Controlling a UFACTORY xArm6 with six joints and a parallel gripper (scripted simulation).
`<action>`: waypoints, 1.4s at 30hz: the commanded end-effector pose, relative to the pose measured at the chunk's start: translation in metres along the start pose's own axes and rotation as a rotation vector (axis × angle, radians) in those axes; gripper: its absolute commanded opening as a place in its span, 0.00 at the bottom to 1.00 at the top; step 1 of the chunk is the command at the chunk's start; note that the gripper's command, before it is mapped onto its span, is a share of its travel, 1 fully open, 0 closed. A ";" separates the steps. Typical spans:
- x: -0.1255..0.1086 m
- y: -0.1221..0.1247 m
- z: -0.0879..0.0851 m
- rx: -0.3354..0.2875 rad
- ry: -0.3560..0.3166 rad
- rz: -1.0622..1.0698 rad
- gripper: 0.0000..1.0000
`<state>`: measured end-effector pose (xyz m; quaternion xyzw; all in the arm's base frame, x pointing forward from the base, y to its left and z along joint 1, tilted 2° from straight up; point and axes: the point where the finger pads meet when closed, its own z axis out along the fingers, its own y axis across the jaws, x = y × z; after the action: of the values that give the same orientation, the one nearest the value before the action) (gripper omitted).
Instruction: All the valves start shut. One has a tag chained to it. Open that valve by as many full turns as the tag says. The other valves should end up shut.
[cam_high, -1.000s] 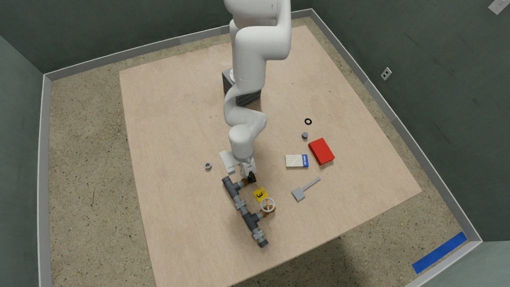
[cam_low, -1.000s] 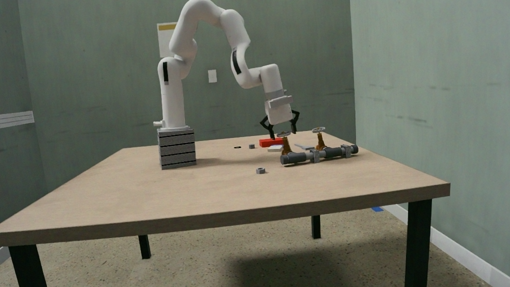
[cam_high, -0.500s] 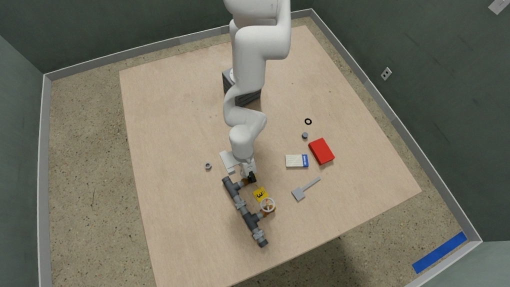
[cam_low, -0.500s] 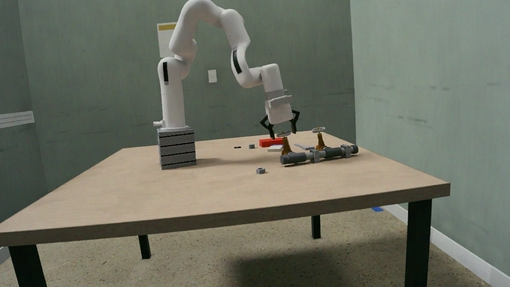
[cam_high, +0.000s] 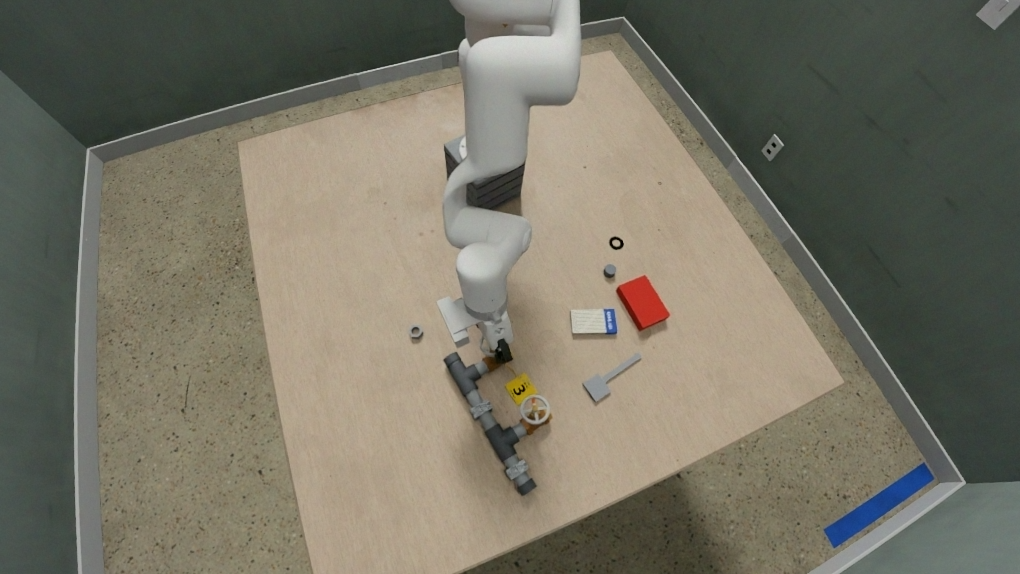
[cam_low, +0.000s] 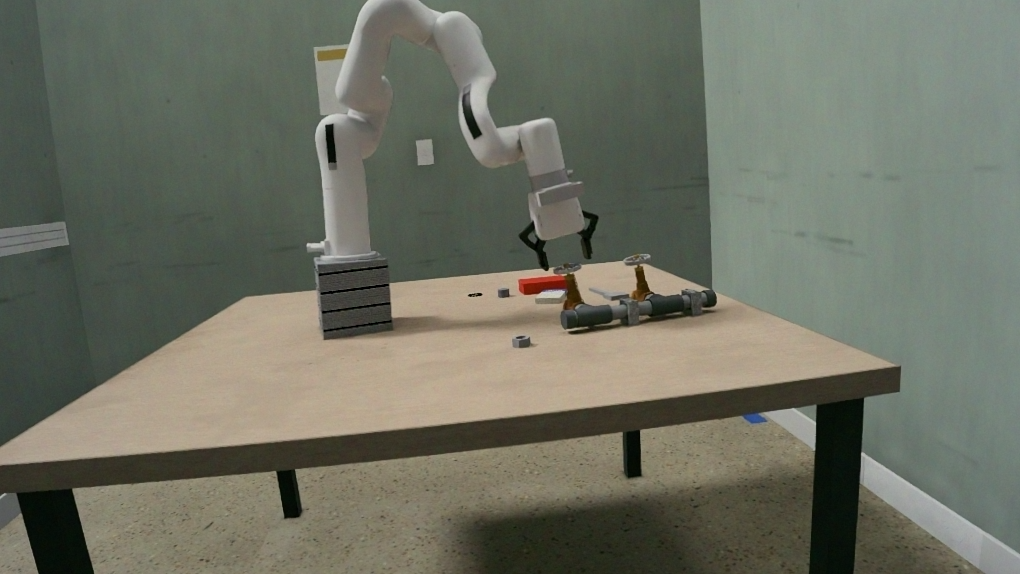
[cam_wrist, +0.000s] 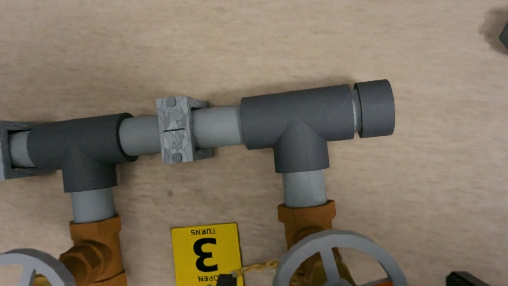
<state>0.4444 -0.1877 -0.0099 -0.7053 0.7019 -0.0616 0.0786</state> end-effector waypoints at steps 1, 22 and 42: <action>0.001 -0.002 -0.016 0.004 0.001 0.000 1.00; 0.001 0.000 -0.042 0.001 0.005 0.000 1.00; 0.001 0.000 -0.042 0.001 0.005 0.000 1.00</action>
<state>0.4349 -0.1894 0.0294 -0.7051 0.7022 -0.0619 0.0766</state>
